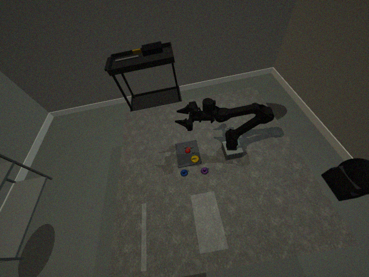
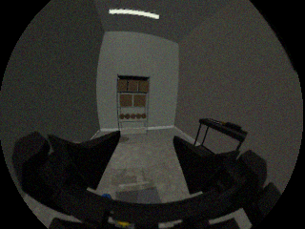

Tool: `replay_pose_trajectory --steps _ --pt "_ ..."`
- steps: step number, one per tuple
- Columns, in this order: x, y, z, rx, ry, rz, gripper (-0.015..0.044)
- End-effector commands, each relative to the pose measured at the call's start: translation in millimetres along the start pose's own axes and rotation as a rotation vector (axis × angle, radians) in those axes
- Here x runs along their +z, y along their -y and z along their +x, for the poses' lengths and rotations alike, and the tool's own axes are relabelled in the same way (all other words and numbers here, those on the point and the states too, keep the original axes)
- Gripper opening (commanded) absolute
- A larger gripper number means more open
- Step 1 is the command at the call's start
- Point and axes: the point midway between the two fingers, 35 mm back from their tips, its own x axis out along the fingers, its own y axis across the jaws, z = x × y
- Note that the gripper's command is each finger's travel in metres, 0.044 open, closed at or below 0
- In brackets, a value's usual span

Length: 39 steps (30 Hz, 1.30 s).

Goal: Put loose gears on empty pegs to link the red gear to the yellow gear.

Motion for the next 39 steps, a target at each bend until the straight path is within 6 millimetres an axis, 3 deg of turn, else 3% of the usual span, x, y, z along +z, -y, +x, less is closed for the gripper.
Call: replay_pose_trajectory --steps 1,3,8,13,18,24,29,39 --pt "-1.6 -1.0 1.6 0.003 -0.011 -0.004 0.0426" --pt "-15.0 -9.2 13.7 0.028 -0.095 -0.034 0.044" --pt "-71.6 -45.0 47.9 0.142 -0.406 -0.17 0.044" --pt "-133.2 -83.5 63.3 0.275 -0.693 -0.319 0.044" --pt "-194.2 -120.4 59.3 0.432 -0.966 -0.493 0.044" --pt "-259.1 -156.6 32.6 0.649 -1.277 -0.725 0.044" --pt "-288.4 -170.2 20.0 0.775 -1.44 -0.847 0.044" --pt "-297.1 -172.4 16.9 0.779 -1.446 -0.851 0.044"
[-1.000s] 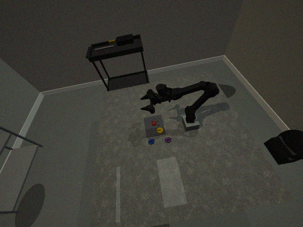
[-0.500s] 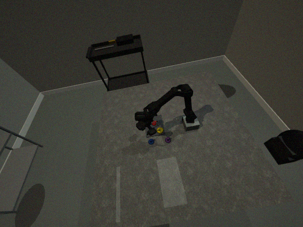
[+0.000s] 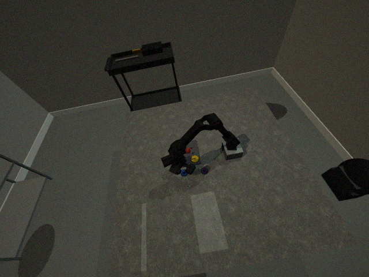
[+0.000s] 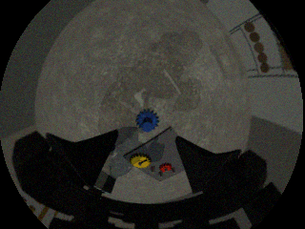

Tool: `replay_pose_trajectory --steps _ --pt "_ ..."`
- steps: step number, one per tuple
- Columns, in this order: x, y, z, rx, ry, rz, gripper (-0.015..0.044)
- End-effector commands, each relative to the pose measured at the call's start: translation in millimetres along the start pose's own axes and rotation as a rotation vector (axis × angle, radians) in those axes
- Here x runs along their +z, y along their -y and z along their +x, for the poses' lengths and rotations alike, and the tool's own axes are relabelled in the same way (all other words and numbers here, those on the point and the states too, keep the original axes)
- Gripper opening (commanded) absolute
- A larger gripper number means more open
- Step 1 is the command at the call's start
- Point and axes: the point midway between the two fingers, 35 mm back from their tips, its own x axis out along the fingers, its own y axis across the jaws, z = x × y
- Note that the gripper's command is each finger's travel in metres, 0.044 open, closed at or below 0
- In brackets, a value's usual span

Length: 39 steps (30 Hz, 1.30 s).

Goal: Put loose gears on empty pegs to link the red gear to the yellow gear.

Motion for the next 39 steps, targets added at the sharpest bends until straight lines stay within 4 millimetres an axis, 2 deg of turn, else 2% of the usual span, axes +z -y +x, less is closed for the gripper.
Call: replay_pose_trajectory --steps 1,22,30,39 --pt "2.3 -0.2 11.2 -0.002 -0.005 -0.012 0.044" --pt "2.0 -0.3 39.2 -0.002 -0.005 -0.012 0.044" --pt "2.0 -0.3 40.3 -0.002 -0.005 -0.012 0.044" --pt "2.0 -0.3 40.3 -0.002 -0.005 -0.012 0.0204"
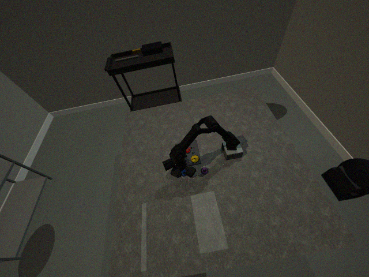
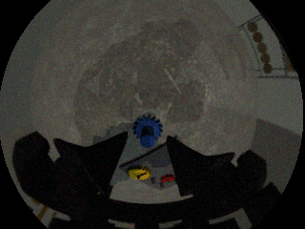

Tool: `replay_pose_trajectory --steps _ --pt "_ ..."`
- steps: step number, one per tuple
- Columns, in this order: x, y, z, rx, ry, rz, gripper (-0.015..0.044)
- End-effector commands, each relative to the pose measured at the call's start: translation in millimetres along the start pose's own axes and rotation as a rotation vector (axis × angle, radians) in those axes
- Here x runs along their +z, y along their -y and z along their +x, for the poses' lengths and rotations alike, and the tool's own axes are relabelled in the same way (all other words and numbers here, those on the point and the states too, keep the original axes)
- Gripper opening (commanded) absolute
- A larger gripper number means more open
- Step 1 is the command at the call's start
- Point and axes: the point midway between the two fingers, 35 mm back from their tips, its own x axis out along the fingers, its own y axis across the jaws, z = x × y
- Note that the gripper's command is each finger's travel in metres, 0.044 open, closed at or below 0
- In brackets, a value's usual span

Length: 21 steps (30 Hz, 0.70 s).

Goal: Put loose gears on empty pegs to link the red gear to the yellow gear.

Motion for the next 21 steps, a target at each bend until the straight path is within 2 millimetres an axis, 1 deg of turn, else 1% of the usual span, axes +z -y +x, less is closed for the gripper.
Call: replay_pose_trajectory --steps 1,6,13,17,21 --pt "-0.3 0.6 0.4 -0.004 -0.001 -0.004 0.0177" --pt "-0.3 0.6 0.4 -0.004 -0.001 -0.004 0.0046" --pt "-0.3 0.6 0.4 -0.004 -0.001 -0.004 0.0" --pt "0.1 0.8 -1.5 -0.004 -0.001 -0.004 0.0" --pt "1.8 1.7 -12.6 -0.004 -0.001 -0.004 0.0"
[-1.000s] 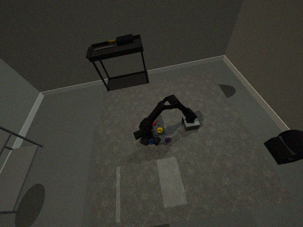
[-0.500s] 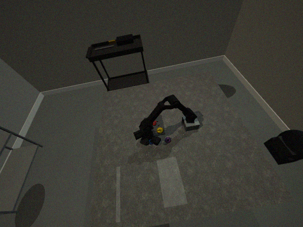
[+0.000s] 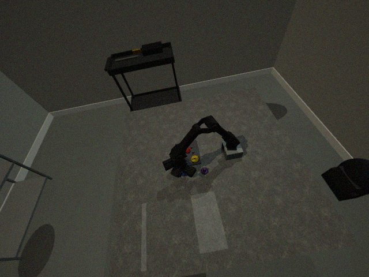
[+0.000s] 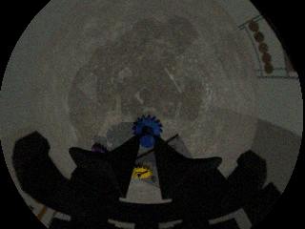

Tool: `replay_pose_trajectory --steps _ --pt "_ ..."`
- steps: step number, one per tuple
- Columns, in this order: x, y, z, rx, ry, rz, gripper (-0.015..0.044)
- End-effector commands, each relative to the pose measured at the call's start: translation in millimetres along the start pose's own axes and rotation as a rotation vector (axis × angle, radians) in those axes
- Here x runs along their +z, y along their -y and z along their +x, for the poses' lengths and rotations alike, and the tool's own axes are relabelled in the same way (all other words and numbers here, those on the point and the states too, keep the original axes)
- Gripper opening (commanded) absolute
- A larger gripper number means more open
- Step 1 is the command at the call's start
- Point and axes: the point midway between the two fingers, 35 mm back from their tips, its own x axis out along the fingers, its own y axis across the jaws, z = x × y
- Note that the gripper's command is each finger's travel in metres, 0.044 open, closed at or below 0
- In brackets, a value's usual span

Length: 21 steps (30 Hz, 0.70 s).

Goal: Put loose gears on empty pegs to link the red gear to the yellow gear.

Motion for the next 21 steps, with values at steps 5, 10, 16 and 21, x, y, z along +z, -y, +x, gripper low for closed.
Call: replay_pose_trajectory --steps 5,10,16,21 --pt "5.1 3.6 -25.3 -0.01 0.009 -0.003 0.0" --pt "6.1 4.1 -40.2 -0.01 0.009 -0.003 0.0" --pt "6.5 4.2 -58.2 -0.01 0.009 -0.003 0.0" --pt "6.0 3.8 -73.4 -0.01 0.009 -0.003 0.0"
